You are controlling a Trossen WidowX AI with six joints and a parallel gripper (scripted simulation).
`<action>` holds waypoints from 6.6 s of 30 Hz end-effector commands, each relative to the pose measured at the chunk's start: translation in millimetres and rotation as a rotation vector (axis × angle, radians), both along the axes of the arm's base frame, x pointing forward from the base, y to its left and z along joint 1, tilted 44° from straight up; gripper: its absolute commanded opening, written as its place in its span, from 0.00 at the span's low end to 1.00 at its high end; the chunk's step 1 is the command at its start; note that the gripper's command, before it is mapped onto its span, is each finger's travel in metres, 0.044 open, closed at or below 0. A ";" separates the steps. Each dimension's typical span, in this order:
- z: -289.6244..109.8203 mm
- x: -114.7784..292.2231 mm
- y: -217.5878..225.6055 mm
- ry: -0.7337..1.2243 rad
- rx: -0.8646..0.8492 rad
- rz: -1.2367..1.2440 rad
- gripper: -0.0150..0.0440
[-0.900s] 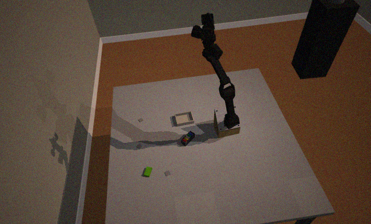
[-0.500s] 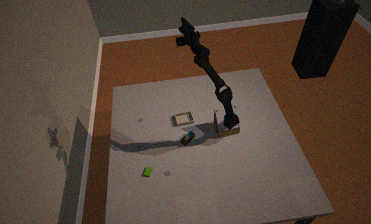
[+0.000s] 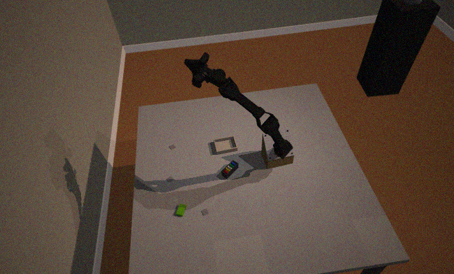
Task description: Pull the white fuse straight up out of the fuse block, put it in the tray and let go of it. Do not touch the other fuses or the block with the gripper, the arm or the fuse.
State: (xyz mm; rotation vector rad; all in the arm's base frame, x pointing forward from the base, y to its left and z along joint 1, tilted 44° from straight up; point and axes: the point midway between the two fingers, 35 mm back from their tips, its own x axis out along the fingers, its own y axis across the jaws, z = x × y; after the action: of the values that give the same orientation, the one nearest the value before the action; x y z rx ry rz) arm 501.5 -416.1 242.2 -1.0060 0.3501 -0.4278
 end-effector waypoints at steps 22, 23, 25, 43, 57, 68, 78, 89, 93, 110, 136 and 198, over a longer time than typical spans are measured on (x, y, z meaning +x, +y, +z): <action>-229.4 -52.7 327.8 0.658 1.533 -0.079 0.36; -234.2 -62.3 340.9 0.699 1.586 -0.118 0.36; -243.0 -84.2 368.1 0.787 1.694 -0.214 0.36; -252.1 -206.8 474.3 1.192 2.008 -0.907 0.36; -261.1 -209.6 483.7 1.192 2.008 -0.907 0.36; -268.4 -212.1 491.3 1.193 2.008 -0.907 0.36; -272.6 -213.7 495.7 1.193 2.009 -0.906 0.36; -273.3 -213.8 496.3 1.193 2.009 -0.906 0.36; -275.5 -214.1 498.4 1.194 2.009 -0.906 0.36; -279.9 -214.9 502.5 1.194 2.009 -0.906 0.36; -276.6 -213.6 499.7 1.190 2.005 -0.900 0.25; -254.7 -209.8 478.8 1.192 2.007 -0.906 0.25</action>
State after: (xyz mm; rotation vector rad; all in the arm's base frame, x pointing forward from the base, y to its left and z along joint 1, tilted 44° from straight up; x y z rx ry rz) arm 291.4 64.0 -14.1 1.1176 1.8285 -0.0281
